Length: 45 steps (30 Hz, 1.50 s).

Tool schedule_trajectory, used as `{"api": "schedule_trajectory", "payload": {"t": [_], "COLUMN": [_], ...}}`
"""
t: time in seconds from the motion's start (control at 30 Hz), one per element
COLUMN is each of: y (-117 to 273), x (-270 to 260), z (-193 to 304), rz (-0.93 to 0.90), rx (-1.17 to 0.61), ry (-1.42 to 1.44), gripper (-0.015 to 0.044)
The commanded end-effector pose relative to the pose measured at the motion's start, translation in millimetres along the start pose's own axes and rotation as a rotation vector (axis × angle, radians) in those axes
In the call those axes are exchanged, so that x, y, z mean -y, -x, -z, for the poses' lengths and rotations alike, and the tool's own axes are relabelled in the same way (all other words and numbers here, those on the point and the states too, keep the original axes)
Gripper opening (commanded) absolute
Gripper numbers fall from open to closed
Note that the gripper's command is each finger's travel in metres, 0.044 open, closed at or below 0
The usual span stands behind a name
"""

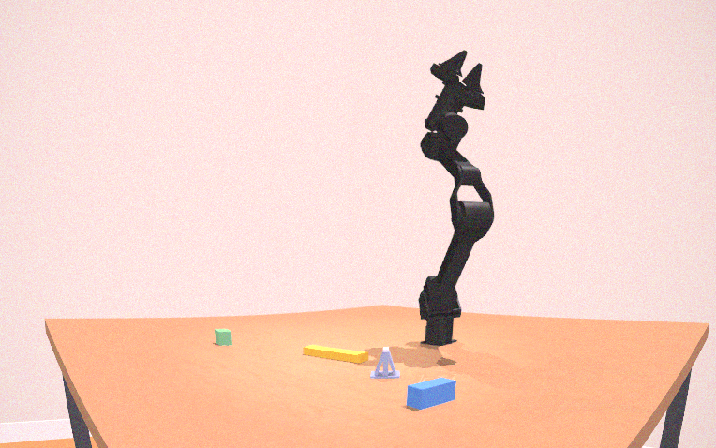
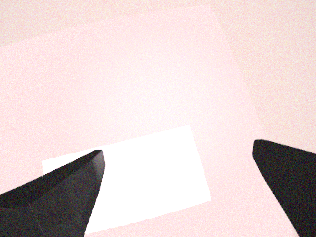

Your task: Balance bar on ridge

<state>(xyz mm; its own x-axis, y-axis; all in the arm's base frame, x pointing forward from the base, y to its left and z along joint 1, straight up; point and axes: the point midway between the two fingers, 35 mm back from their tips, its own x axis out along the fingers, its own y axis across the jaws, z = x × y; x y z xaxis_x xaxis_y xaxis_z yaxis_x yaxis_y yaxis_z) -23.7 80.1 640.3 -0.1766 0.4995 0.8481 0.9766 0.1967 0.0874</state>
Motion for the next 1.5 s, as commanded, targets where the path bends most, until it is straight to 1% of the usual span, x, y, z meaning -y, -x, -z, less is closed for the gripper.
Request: {"api": "schedule_trajectory", "payload": {"t": [0.0,0.07,0.1,0.3,0.43,0.63,0.77,1.13,1.47], "y": [0.1,1.3,2.5,14.9,26.0,46.9,55.0,115.1,188.0], "x": [0.9,8.1,13.4,41.8,45.1,61.1,59.8,67.2,47.4], "z": [1.1,10.0,16.8,58.9,77.3,115.1,125.7,194.7,247.9], "rz": [0.003,0.029,0.048,0.156,0.17,0.255,0.261,0.388,0.474], "rx": [-0.004,-0.036,-0.06,-0.209,-0.297,-0.435,-0.499,-0.789,-1.085], "ry": [-0.001,-0.007,-0.013,-0.049,-0.108,-0.151,-0.137,-0.233,-0.373], "gripper": [0.0374,0.0321,0.0315,0.0315,0.0315,0.0315,0.0315,0.0315,0.0315]}}
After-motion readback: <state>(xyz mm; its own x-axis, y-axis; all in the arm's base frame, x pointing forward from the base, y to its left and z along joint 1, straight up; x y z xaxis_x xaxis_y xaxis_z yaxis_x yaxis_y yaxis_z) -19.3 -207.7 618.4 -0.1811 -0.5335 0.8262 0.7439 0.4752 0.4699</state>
